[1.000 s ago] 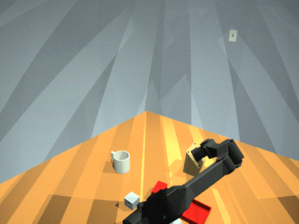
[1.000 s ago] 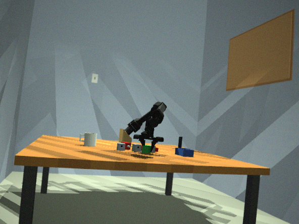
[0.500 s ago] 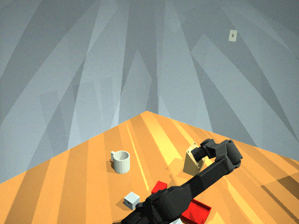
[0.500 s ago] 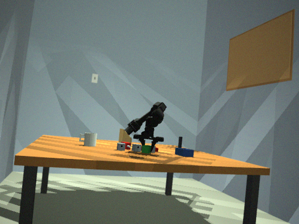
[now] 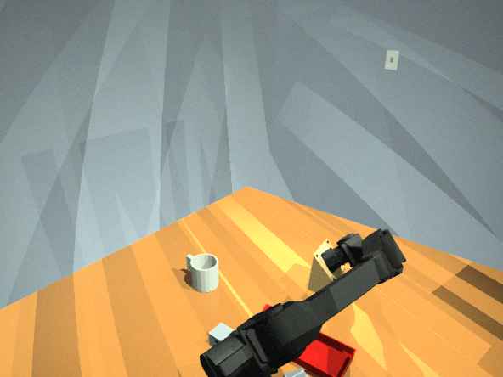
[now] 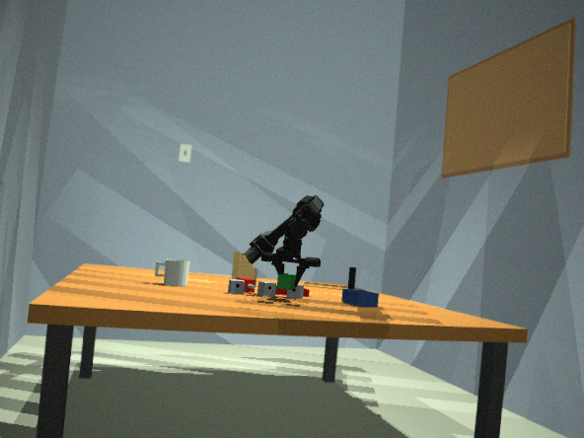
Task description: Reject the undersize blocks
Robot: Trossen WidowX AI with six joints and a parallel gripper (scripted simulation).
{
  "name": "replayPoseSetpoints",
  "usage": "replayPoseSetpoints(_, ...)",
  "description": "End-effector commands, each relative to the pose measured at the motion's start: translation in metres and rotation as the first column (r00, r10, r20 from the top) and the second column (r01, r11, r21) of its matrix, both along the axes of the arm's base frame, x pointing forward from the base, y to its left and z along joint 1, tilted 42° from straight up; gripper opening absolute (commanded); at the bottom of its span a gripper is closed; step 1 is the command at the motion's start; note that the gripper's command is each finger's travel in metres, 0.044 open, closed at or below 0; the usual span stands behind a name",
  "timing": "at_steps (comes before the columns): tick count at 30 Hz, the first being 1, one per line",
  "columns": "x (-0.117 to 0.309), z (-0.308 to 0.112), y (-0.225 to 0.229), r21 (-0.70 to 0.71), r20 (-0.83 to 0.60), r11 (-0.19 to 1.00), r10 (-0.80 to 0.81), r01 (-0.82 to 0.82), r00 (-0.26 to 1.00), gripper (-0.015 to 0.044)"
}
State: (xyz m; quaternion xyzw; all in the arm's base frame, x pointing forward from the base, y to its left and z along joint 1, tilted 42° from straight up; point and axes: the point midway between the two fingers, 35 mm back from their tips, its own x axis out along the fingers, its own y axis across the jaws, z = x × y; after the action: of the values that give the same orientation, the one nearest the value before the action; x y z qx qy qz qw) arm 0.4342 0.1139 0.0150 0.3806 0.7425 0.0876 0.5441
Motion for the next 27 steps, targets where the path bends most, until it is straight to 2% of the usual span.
replayPoseSetpoints(1, -0.001, 0.001, 0.000, -0.002, -0.003, 1.000, 0.007, -0.007, 1.000, 0.0000)
replayPoseSetpoints(11, 0.000, 0.001, 0.000, 0.000, -0.002, 1.000, 0.004, -0.004, 1.000, 0.0000)
replayPoseSetpoints(16, 0.002, 0.030, -0.024, -0.001, -0.015, 1.000, 0.012, -0.012, 1.000, 0.0000)
replayPoseSetpoints(20, 0.000, 0.033, -0.027, -0.002, -0.036, 1.000, 0.007, -0.007, 0.999, 0.0000)
replayPoseSetpoints(23, -0.006, 0.019, -0.048, -0.050, -0.164, 0.988, -0.155, 0.149, 0.974, 0.0000)
replayPoseSetpoints(27, -0.020, -0.004, -0.083, -0.170, -0.354, 0.905, -0.426, 0.391, 0.833, 0.0000)
